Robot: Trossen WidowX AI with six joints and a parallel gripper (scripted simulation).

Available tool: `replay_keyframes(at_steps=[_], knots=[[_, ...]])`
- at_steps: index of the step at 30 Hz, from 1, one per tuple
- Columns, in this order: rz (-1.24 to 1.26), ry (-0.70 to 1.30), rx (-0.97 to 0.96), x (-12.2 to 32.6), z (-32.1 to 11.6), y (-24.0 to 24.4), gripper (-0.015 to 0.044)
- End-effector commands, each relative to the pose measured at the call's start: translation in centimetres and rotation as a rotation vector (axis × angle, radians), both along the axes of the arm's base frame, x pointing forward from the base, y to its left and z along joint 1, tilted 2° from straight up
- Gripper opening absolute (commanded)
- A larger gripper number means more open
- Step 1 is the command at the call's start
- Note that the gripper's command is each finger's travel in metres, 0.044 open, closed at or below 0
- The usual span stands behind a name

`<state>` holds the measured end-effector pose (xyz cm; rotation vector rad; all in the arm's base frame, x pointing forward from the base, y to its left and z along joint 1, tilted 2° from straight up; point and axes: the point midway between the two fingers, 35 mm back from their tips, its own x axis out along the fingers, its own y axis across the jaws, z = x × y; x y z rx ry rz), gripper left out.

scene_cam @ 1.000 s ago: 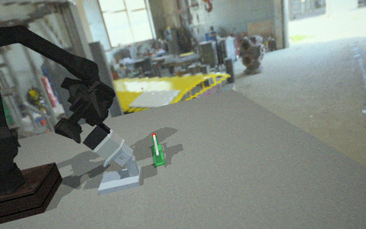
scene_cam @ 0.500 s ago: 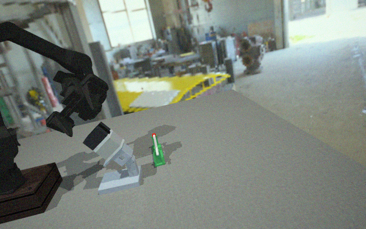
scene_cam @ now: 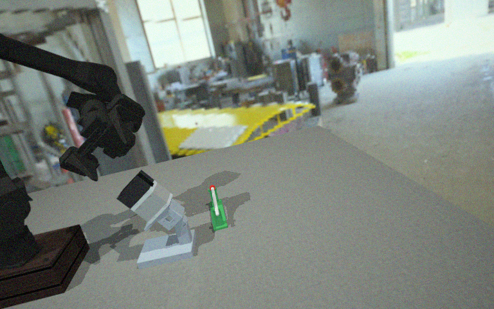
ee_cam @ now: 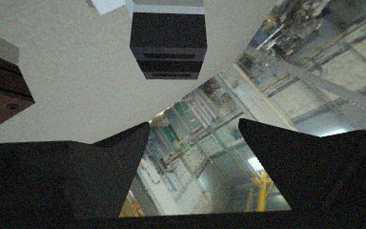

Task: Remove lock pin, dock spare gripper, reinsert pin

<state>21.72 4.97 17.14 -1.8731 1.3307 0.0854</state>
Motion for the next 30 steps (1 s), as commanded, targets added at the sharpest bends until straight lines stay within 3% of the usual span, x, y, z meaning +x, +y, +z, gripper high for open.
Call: replay_keyframes(at_steps=[1, 15, 25, 30], knots=[[0.019, -0.006, 0.011, 0.1, 0.9, -0.2, 0.0440], [0.036, -0.004, 0.028, -0.2, 1.7, -0.5, 0.0440], [0.281, -0.029, 0.249, -2.6, 2.7, 10.3, 0.0180], [0.281, -0.029, 0.249, -2.6, 2.7, 10.3, 0.0180]])
